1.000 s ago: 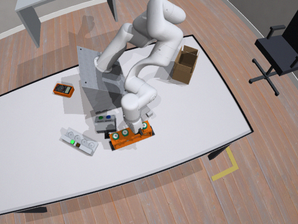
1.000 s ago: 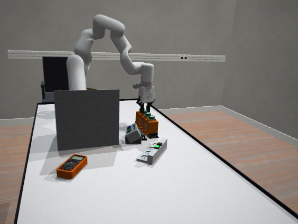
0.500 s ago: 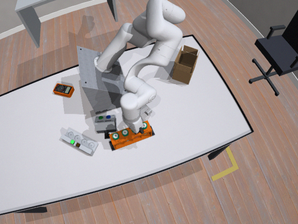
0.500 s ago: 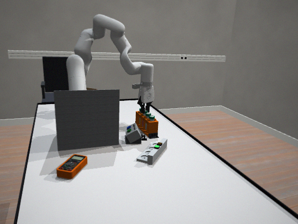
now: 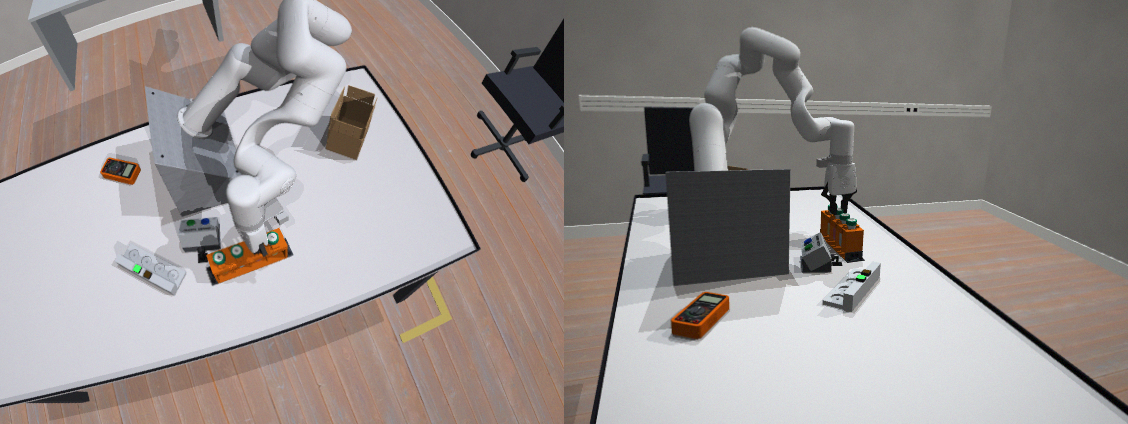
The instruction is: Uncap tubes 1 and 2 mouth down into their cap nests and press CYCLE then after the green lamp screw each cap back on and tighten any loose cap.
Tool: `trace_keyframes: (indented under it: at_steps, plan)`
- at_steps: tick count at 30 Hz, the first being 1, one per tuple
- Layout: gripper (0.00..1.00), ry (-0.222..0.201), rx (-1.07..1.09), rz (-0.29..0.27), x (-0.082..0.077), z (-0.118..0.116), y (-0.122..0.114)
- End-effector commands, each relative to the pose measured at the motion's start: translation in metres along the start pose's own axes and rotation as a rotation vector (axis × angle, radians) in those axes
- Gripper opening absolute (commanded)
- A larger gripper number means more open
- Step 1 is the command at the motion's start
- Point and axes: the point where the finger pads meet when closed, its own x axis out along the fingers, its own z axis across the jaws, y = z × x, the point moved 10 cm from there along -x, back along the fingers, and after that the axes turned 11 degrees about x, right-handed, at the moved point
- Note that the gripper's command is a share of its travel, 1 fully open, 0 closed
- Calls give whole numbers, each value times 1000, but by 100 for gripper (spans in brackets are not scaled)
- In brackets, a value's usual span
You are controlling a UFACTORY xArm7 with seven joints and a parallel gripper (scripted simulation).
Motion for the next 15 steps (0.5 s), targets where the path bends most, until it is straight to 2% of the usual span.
trace_keyframes:
  at_steps: [1, 15]
  plan:
    - [0, 2, 138, -6, -1, 2, 0]
    - [0, 1, 538, -6, -1, 2, 0]
